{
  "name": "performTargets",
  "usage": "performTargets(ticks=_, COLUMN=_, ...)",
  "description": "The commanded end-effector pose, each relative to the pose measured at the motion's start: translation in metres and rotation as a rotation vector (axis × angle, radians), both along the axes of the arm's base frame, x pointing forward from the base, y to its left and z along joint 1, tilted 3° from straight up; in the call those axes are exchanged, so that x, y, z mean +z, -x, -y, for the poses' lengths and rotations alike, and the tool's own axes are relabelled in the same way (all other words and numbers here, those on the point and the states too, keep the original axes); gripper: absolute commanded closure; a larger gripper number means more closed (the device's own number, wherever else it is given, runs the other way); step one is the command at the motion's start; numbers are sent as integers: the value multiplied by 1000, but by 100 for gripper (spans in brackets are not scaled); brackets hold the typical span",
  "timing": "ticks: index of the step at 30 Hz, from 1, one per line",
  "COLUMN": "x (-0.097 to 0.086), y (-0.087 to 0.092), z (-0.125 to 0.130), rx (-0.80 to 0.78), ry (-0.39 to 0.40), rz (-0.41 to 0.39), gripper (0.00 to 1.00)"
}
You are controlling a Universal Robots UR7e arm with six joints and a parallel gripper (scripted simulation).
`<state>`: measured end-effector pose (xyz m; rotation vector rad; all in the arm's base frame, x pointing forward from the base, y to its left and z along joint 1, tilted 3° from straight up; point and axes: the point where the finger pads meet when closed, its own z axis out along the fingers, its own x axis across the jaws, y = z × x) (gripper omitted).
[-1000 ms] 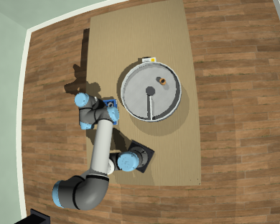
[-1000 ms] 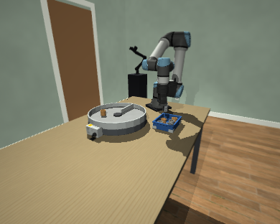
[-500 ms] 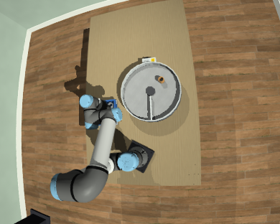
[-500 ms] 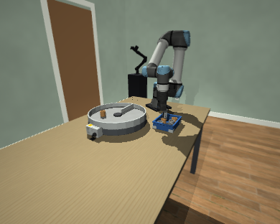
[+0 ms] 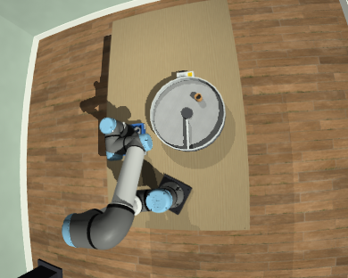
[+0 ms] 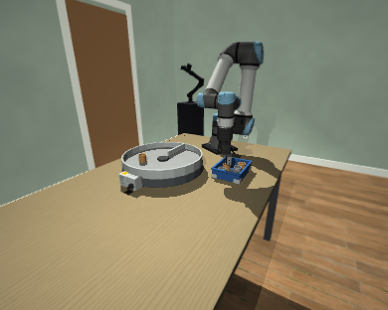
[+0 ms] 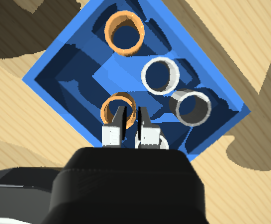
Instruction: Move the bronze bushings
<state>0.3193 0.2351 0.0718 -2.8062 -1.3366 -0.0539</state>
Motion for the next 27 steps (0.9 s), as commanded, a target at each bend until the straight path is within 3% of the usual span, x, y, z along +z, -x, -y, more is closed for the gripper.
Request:
performTargets(ticks=1, x=0, y=0, z=0, rx=0, ry=0, rz=1, gripper=64)
performTargets(ticks=27, x=-5, y=-1, z=0, rx=0, ry=0, rz=1, gripper=64)
